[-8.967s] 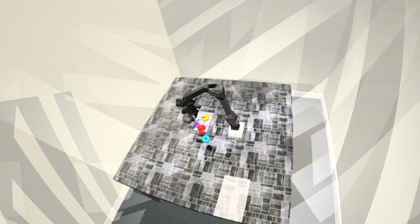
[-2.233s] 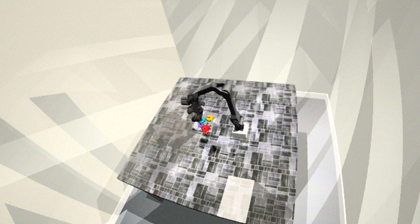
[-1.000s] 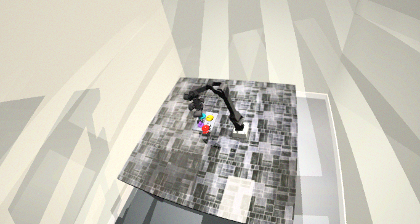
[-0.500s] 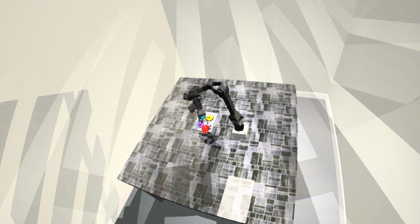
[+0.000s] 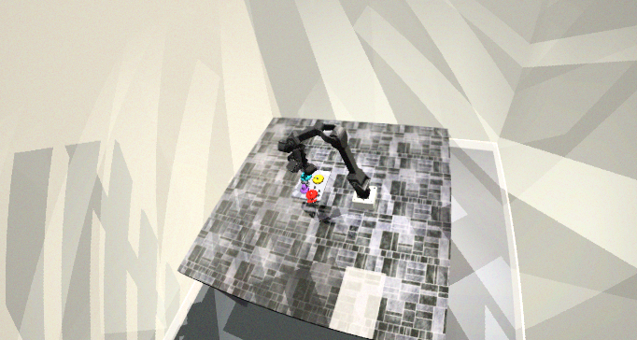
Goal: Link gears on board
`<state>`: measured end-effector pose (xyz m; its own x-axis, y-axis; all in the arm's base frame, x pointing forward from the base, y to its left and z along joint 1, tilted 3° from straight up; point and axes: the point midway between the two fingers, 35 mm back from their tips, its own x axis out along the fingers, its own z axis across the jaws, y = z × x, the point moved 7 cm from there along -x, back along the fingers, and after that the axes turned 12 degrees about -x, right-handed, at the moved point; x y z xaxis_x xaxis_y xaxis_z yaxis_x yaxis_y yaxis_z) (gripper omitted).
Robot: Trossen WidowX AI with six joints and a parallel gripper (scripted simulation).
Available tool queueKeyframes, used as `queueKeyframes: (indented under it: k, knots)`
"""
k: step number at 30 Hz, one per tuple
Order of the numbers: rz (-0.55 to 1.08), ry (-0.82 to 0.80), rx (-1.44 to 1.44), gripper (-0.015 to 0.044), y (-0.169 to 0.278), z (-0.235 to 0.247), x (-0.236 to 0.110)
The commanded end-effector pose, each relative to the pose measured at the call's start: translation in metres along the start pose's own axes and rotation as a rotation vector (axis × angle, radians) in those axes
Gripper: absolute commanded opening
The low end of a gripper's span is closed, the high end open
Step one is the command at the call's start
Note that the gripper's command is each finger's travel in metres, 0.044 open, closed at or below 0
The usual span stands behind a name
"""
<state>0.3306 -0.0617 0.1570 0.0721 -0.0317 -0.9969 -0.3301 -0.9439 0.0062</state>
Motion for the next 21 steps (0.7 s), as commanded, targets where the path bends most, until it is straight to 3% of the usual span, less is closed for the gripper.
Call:
queueKeyframes:
  k: [1, 21]
  knots:
    - [-0.002, 0.002, -0.041, 0.0000, 0.000, 0.000, -0.001]
    - [-0.002, 0.002, -0.272, 0.0000, 0.000, 0.000, 0.017]
